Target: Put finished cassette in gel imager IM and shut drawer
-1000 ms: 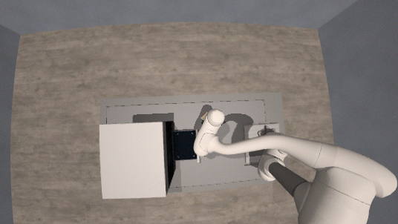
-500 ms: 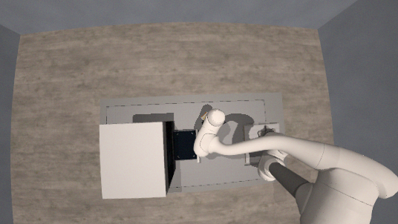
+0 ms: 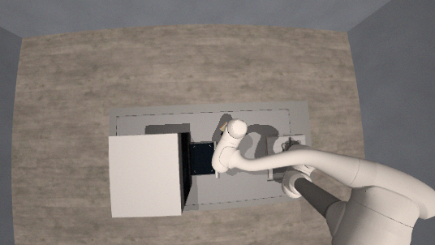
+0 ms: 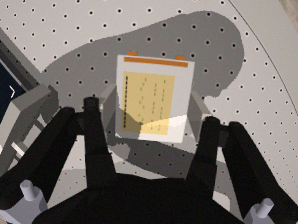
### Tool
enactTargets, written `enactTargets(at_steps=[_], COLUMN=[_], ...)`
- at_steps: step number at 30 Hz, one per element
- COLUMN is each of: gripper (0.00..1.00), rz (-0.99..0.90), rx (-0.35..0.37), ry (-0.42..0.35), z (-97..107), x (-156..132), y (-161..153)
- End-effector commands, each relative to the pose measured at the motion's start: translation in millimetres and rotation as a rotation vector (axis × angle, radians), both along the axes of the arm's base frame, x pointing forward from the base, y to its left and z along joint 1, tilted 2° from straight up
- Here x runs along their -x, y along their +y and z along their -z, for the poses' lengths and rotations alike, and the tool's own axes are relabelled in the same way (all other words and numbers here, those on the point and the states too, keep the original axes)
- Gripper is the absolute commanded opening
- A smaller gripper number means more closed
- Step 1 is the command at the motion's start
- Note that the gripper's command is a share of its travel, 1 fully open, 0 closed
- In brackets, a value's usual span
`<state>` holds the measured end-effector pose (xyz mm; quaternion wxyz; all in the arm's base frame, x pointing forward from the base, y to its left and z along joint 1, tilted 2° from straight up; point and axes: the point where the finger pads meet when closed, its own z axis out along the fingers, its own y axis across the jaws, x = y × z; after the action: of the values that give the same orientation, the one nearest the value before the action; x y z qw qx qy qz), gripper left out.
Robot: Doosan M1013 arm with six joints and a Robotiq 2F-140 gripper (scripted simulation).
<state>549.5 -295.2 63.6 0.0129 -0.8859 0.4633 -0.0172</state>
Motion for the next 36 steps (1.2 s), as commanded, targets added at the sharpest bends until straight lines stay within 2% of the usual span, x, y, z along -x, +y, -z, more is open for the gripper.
enactTargets(at_steps=[1,36], gripper=[0.1,0.1], rz=[0.0,0.0], rx=[0.0,0.0], ry=[0.0,0.0], z=[-3.4,-42.7], x=[0.1,1.8], y=[0.0,-0.3])
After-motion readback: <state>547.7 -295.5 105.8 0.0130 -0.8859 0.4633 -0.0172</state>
